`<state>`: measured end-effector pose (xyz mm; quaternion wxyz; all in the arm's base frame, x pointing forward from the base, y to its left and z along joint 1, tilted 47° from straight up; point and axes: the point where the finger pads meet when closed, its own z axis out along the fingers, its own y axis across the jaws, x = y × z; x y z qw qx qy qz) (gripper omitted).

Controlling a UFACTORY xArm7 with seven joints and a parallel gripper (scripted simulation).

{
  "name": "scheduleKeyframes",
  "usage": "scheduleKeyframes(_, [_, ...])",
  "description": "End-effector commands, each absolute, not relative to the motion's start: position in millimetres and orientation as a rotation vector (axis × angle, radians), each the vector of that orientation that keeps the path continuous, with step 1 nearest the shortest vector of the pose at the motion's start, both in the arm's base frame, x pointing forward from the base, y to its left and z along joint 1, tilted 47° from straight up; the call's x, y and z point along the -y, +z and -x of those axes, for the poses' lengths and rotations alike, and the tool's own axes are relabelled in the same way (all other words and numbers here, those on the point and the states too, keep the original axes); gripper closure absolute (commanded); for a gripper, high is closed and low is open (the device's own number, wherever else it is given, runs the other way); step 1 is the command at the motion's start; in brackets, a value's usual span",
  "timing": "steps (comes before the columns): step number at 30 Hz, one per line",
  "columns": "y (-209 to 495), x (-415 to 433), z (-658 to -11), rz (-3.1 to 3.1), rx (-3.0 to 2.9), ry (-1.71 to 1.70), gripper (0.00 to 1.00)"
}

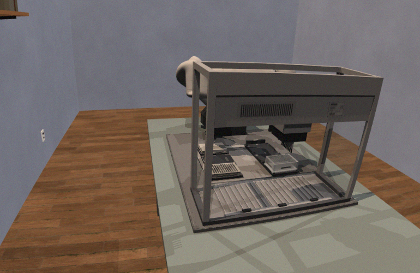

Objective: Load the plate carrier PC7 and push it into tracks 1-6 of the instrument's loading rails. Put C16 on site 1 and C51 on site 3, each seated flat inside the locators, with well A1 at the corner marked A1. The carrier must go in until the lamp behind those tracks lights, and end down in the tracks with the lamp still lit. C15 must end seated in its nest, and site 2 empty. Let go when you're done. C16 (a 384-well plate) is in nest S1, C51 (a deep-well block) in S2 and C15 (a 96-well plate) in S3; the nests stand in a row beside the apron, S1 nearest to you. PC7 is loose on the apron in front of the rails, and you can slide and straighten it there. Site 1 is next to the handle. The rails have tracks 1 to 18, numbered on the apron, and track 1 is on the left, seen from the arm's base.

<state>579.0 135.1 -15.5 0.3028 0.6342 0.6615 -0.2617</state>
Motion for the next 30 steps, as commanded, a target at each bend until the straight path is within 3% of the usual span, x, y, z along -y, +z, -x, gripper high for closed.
scheduleKeyframes(1, [-3.4, -123.8, -563.6, -1.680, -1.764, -0.664, 0.00])
scheduleKeyframes(30, [50.8, -47.7, -480.7, -1.679, -1.764, -0.664, 0.00])
